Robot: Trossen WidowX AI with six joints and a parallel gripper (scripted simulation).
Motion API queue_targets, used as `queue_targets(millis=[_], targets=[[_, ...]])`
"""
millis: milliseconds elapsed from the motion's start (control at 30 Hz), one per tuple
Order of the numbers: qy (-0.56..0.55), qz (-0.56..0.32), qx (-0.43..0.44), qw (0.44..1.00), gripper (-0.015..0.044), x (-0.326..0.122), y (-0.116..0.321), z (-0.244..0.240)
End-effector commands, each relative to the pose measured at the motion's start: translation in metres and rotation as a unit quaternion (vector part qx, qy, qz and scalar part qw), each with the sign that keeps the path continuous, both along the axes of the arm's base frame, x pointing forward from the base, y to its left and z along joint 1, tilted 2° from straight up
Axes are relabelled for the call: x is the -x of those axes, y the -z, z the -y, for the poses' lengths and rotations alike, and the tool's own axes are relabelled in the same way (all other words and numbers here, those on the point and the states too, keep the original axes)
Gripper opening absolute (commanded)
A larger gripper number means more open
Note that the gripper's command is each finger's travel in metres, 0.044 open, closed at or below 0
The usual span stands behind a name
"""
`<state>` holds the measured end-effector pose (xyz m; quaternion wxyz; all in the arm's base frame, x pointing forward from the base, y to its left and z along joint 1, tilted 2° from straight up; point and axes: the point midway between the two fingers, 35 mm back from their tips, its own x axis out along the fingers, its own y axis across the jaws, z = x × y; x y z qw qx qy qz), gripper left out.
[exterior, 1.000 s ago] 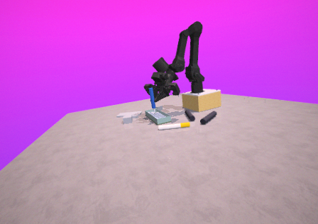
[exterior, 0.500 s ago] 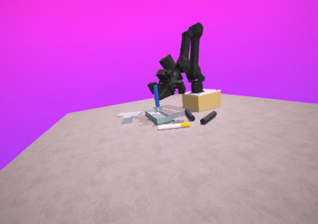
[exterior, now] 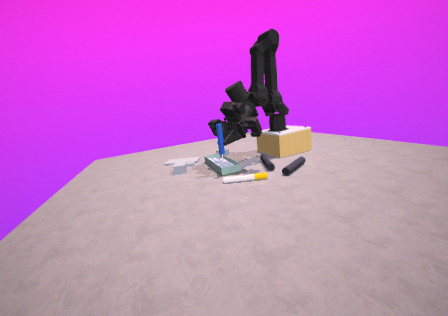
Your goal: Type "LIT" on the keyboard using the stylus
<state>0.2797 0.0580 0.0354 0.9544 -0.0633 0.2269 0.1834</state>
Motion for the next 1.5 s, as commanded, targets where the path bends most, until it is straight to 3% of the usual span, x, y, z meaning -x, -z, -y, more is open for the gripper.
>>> queue_targets(millis=[0, 67, 167, 200, 1467], targets=[[0.002, -0.003, -0.001, 1.000, 0.0000, 0.0006, 0.0054, 0.0006], [0.002, -0.003, -0.001, 1.000, 0.0000, 0.0006, 0.0054, 0.0006], [0.002, -0.003, -0.001, 1.000, 0.0079, 0.0007, 0.0062, 0.0009], [0.002, -0.003, -0.001, 1.000, 0.0081, 0.0007, 0.0066, 0.0010], [0.002, -0.003, -0.001, 1.000, 0.0081, 0.0008, 0.0148, 0.0006]])
